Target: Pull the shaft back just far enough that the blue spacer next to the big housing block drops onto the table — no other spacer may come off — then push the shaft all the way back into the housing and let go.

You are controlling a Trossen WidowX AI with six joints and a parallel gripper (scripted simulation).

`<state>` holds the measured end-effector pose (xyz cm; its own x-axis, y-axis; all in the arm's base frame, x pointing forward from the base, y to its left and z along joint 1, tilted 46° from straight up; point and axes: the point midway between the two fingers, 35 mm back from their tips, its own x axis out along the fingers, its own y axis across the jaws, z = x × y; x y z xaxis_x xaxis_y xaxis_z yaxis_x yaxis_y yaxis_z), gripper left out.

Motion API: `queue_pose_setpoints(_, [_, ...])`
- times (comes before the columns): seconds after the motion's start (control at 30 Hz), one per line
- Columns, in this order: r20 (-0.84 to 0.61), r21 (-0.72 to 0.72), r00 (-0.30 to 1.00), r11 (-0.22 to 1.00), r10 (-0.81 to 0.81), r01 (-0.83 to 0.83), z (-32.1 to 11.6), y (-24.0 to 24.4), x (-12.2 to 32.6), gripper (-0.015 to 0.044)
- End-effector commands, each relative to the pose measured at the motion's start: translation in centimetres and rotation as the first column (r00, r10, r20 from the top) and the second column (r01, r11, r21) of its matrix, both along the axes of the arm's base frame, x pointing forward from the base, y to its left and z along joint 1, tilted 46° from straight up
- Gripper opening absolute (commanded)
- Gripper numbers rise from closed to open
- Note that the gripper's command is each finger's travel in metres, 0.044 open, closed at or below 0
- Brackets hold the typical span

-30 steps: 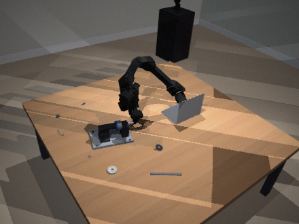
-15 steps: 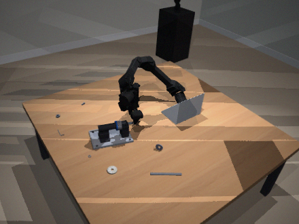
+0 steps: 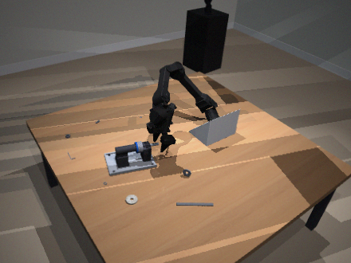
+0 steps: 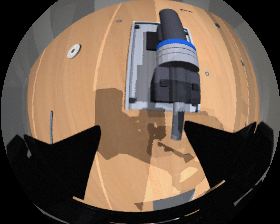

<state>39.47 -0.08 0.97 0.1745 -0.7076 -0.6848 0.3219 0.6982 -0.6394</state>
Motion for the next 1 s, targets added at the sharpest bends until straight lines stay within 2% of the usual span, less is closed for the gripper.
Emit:
queue_pose_setpoints(0.0, [0.092, -0.050, 0.987, 0.990, 0.133, -0.129, -1.2, 0.2, -0.5, 0.0440])
queue_pose_setpoints(0.2, [0.226, -0.177, 0.939, 0.959, 0.258, -0.220, -0.7, -0.4, -2.0, 0.0440])
queue_pose_setpoints(0.4, [0.320, -0.304, 0.891, 0.926, 0.322, -0.226, 1.0, -1.5, -4.9, 0.0440])
queue_pose_setpoints(0.97, [0.323, -0.308, 0.889, 0.925, 0.324, -0.225, 1.1, -1.6, -5.0, 0.0440])
